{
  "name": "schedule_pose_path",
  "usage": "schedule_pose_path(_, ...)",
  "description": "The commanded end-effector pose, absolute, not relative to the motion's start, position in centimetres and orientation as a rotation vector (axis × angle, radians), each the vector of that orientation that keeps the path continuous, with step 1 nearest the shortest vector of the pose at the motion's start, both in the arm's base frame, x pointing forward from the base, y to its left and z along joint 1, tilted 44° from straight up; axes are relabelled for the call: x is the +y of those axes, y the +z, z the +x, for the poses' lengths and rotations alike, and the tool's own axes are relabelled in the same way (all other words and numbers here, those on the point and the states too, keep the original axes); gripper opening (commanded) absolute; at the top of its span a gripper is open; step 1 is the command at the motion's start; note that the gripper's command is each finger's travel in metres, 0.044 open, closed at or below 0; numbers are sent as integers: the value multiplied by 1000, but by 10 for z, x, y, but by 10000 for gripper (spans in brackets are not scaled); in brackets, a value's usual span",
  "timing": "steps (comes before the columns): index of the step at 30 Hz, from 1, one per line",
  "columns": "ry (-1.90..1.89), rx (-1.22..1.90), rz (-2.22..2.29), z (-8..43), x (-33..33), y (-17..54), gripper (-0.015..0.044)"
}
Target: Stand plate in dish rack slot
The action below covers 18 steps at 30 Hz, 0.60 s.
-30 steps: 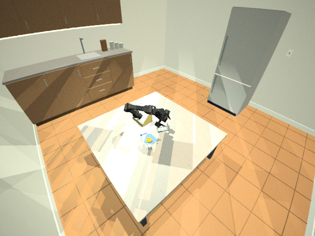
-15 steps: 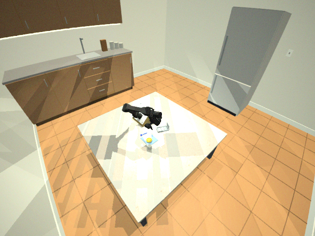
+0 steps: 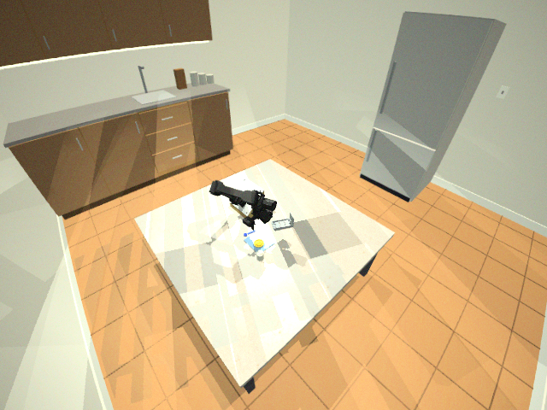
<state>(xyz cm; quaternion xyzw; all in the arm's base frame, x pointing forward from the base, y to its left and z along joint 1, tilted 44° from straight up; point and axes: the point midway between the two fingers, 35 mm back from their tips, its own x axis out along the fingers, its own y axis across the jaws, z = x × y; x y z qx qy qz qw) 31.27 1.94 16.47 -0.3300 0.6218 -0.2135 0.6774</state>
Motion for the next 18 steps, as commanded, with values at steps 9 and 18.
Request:
schedule_pose_path(9, -565, 1402, -604, 324, -51, 102, 400)
schedule_pose_path(18, -565, 1402, -603, 326, -59, 93, 400)
